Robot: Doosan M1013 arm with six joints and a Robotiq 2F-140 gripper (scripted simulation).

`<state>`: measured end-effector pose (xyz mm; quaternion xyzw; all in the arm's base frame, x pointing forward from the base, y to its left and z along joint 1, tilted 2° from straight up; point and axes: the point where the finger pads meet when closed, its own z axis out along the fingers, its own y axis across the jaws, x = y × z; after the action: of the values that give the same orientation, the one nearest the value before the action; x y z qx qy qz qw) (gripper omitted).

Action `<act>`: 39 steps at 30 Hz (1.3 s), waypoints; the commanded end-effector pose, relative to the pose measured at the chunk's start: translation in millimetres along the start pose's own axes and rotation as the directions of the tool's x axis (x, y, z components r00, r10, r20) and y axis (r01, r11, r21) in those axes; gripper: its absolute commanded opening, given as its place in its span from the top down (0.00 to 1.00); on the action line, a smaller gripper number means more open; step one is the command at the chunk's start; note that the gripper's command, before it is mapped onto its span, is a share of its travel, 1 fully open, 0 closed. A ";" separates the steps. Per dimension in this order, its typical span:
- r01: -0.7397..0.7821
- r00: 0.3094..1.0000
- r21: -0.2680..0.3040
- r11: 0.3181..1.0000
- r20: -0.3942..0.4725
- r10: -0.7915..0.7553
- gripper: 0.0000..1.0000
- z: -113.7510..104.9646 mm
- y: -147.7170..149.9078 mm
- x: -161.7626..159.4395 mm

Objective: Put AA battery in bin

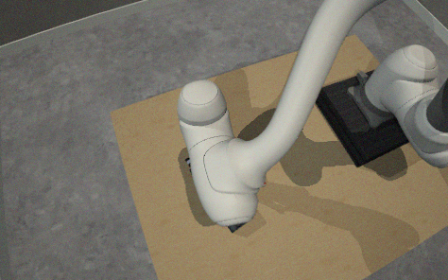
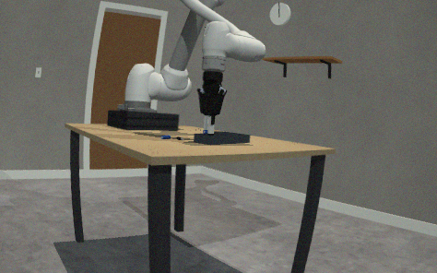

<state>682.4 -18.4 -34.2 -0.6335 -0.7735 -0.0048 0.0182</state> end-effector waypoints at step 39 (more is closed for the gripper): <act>0.000 1.000 0.000 1.000 0.000 0.000 0.83 19.3 -0.1 0.1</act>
<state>681.8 -17.8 -53.6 -0.6335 -0.7735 -0.0048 0.0182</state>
